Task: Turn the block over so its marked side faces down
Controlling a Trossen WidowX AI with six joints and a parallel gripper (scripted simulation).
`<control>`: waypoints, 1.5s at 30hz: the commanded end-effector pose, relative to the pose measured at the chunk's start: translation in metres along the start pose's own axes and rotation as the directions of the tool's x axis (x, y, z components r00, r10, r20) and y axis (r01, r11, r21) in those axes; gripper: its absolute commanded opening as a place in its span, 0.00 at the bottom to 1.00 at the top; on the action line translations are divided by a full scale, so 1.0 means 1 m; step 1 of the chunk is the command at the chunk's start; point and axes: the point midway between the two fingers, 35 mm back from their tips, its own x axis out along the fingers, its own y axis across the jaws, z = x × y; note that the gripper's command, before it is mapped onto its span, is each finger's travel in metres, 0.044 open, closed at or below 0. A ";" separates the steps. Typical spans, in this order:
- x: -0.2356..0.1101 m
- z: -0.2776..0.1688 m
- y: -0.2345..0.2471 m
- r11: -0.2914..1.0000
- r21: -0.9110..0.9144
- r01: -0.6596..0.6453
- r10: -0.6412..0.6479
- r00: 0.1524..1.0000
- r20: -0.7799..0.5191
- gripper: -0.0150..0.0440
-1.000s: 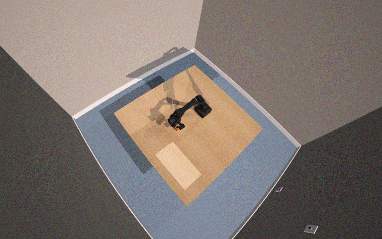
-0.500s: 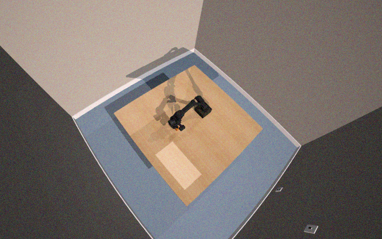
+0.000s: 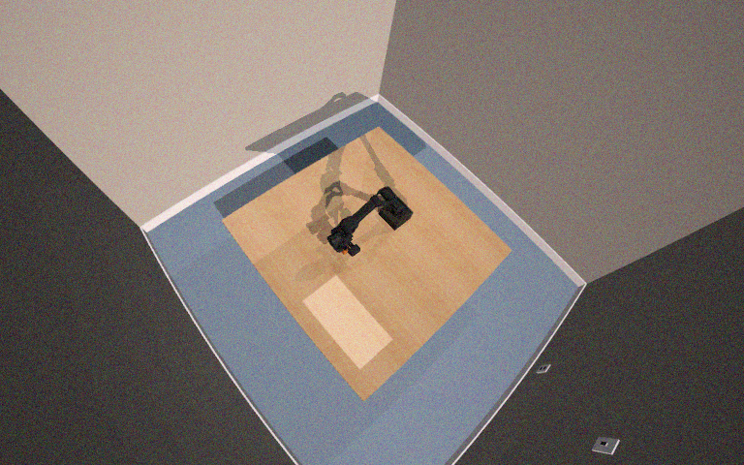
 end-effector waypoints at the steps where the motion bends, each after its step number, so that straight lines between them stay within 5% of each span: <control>1: 0.011 -0.002 0.000 1.000 -0.004 -0.003 0.003 1.000 -0.009 1.00; 12: 0.026 -0.002 0.000 1.000 -0.004 -0.003 0.003 1.000 -0.009 1.00; 22: 0.026 -0.002 0.000 1.000 -0.004 -0.003 0.003 1.000 -0.009 0.56; 40: 0.025 -0.002 0.000 1.000 -0.004 -0.003 0.003 1.000 -0.009 0.32; 45: -0.003 -0.002 0.000 1.000 -0.004 -0.003 0.003 1.000 -0.009 0.25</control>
